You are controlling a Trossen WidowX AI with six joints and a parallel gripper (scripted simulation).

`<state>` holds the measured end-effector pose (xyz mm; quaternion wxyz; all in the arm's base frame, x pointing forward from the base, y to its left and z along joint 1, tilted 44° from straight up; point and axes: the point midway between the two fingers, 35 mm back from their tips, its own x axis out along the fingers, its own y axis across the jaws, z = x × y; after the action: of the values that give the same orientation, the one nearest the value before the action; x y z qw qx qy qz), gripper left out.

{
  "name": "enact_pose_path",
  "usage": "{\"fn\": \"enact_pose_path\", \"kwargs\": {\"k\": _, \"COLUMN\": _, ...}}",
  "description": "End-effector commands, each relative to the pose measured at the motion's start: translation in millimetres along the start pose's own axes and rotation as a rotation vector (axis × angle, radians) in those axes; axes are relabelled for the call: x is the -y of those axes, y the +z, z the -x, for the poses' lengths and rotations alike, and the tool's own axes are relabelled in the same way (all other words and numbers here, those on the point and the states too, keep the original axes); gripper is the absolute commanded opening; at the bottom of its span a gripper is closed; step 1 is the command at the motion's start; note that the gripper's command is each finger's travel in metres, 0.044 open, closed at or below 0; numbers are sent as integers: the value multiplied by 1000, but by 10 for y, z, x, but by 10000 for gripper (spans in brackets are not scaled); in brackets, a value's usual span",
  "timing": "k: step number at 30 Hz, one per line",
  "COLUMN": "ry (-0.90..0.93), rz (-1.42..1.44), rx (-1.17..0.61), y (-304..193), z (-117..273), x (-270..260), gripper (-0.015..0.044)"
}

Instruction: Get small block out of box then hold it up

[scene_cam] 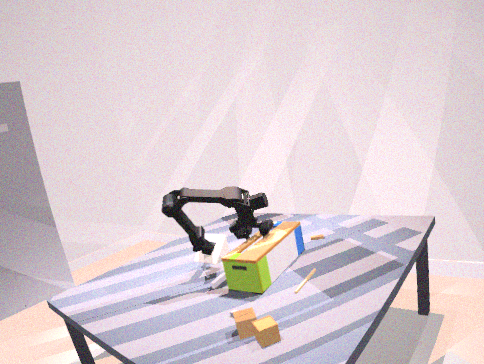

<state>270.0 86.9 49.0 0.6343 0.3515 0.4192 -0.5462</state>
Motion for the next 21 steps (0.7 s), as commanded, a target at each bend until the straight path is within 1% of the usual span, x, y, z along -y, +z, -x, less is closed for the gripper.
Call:
{"fn": "enact_pose_path", "kwargs": {"k": 1, "ry": -12, "rz": -1, "rx": 0, "y": -105, "z": -69, "x": 22, "gripper": 400}}
{"fn": "enact_pose_path", "kwargs": {"k": 21, "ry": -11, "rz": -2, "rx": -2, "y": -492, "z": -206, "x": 26, "gripper": 400}}
